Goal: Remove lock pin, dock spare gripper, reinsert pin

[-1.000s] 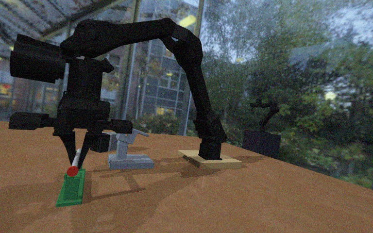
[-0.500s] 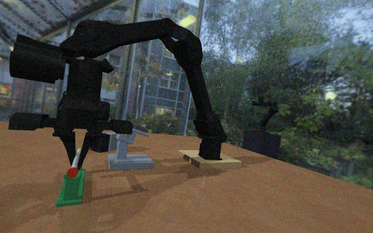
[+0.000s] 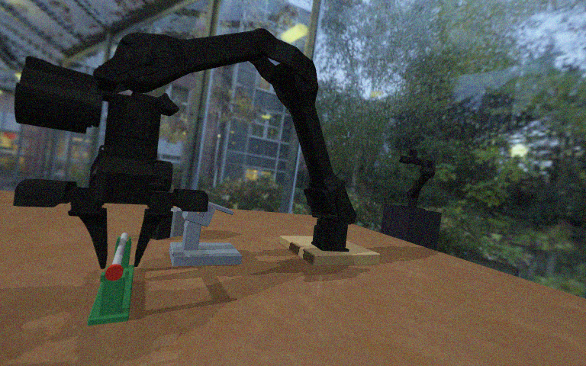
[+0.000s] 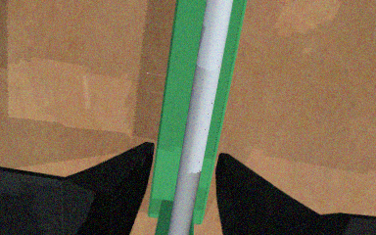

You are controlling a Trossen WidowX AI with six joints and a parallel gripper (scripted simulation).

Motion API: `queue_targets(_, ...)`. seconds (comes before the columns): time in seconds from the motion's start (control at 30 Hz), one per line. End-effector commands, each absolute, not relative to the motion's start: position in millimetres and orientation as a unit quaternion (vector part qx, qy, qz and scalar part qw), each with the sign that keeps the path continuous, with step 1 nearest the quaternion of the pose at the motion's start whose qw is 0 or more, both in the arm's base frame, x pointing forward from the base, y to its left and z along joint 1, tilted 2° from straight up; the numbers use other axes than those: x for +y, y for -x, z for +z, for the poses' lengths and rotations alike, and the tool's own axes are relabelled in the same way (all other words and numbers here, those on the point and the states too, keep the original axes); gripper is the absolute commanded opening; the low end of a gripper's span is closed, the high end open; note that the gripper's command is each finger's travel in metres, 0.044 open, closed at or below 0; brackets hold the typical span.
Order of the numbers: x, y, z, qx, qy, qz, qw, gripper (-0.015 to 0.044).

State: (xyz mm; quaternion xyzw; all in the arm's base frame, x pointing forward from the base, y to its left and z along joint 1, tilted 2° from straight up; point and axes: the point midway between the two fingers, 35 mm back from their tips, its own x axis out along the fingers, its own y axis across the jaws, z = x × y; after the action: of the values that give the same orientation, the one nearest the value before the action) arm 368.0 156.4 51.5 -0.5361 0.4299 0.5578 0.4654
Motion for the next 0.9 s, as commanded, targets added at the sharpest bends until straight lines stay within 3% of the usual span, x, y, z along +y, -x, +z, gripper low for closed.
queue_targets(0.0,156,-368,51,0.43,0.536,0.558,0.465,0.0236)
queue_targets(0.27,156,-366,65,0.432,0.535,0.559,0.463,0.044)
queue_targets(0.87,153,-358,104,0.444,0.529,0.566,0.451,0.044)
